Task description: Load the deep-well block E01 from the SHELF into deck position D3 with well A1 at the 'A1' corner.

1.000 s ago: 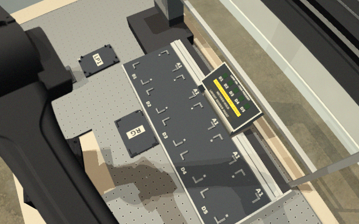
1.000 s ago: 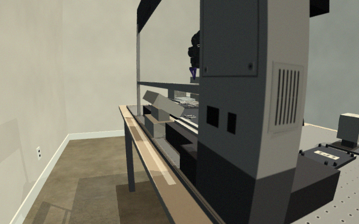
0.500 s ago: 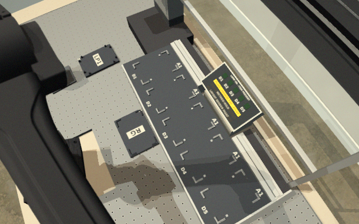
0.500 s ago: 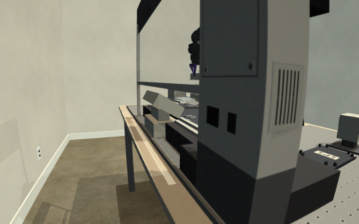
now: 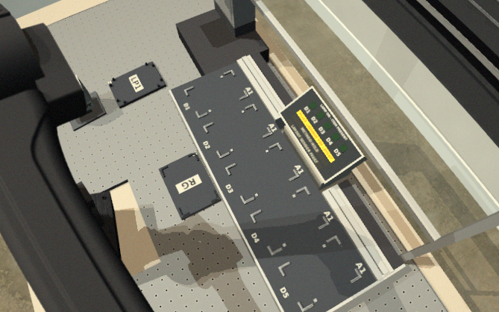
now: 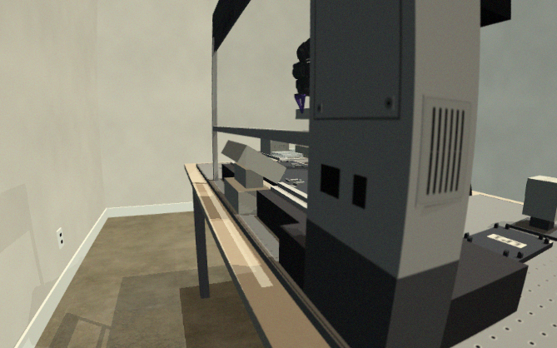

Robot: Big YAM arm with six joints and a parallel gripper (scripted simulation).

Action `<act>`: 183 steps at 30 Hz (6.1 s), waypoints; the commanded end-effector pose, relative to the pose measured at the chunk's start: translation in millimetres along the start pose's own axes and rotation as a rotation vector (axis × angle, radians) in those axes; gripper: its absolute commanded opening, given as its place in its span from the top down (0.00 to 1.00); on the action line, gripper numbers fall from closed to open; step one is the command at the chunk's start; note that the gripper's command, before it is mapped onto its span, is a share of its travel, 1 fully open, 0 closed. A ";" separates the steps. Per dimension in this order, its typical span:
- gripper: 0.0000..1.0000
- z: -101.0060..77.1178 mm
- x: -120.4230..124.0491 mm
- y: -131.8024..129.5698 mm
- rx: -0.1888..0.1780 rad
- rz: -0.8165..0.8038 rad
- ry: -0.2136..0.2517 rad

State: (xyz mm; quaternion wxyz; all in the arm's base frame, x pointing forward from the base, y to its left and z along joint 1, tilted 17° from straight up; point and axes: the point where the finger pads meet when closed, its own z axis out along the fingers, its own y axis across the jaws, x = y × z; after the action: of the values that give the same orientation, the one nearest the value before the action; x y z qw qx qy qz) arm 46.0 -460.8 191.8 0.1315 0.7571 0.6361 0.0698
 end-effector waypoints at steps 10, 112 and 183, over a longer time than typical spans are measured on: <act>1.00 -56.0 -17.7 6.2 -0.015 -0.023 -0.088; 1.00 -86.5 139.0 71.5 -0.020 0.005 -0.045; 1.00 -81.2 422.3 71.6 -0.030 0.016 -0.006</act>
State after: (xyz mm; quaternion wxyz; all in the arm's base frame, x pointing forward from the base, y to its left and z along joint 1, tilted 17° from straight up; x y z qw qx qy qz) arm 167.1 -59.5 251.9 0.1366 0.7341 0.6625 0.0599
